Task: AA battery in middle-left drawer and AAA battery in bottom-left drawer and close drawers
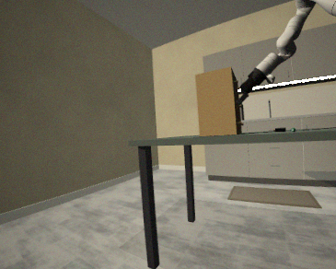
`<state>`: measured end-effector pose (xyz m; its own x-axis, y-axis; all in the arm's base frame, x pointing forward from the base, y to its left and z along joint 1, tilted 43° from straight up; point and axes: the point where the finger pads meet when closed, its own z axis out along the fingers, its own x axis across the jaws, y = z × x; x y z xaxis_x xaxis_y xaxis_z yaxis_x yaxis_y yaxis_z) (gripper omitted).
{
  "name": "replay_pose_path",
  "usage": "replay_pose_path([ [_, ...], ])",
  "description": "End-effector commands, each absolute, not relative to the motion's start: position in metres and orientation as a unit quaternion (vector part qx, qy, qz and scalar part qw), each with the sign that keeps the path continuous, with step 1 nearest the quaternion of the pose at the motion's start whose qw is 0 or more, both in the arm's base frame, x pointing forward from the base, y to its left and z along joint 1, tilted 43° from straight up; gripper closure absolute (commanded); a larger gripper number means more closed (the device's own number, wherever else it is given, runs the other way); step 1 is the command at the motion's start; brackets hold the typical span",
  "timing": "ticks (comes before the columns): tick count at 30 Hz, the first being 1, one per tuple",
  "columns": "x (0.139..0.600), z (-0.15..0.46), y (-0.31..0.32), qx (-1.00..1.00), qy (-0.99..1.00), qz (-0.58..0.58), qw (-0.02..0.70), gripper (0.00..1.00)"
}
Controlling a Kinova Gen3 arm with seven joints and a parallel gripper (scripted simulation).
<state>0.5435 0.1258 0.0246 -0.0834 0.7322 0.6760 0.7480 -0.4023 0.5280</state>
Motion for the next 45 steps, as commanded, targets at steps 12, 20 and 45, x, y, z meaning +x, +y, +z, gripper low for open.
replay_pose_path([
  [12, 0.544, 0.025, 0.125, -0.677, -0.546, -0.493, 0.007, 0.63],
  [20, 0.541, 0.025, 0.125, -0.677, -0.546, -0.493, 0.007, 0.63],
  [45, 0.520, 0.026, 0.121, -0.677, -0.546, -0.493, 0.007, 0.63],
])
